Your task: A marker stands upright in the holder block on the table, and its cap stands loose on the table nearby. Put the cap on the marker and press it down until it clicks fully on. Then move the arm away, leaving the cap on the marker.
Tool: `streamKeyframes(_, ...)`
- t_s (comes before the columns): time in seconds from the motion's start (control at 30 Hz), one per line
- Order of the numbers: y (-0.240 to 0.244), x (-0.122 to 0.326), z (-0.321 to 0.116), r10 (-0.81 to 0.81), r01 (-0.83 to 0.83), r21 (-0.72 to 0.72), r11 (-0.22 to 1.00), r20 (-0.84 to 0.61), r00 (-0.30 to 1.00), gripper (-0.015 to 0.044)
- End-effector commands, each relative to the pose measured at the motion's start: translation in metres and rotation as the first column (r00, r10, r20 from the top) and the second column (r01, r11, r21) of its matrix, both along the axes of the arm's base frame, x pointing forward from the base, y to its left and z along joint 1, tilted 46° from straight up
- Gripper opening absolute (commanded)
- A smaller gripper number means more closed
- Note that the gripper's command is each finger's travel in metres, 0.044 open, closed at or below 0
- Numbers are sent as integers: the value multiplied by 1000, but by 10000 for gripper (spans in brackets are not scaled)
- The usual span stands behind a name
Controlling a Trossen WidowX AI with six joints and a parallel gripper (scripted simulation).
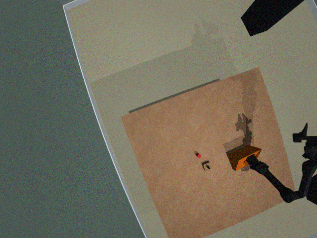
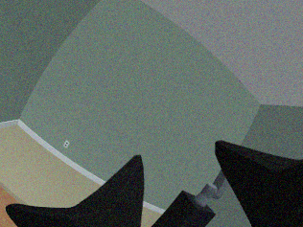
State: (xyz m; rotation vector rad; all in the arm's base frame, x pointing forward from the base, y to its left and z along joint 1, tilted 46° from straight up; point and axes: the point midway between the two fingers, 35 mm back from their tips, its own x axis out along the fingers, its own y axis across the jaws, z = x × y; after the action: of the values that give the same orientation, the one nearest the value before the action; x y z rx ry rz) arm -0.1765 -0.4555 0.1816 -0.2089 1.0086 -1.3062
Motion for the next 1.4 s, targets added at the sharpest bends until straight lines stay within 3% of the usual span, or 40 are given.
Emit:
streamKeyframes(0.0, -18, 57, -26, 167, -168, 78, 983, 23, 986, 243)
streamKeyframes(0.4, -11, 229, -109, 587, -592, 321, 739, 123, 800, 243)
streamKeyframes(0.6, 17, 305, -144, 767, -750, 414, 517, 166, 620, 243)
streamKeyframes(0.77, 61, 374, -182, 895, -837, 489, 243, 219, 388, 243)
streamKeyframes(0.97, 118, 431, -216, 949, -845, 533, -51, 290, 125, 243)
streamKeyframes(1.07, 158, 462, -232, 936, -813, 525, -252, 344, -68, 243)
streamKeyframes(1.37, 298, 525, -267, 656, -516, 407, -754, 500, -566, 243)
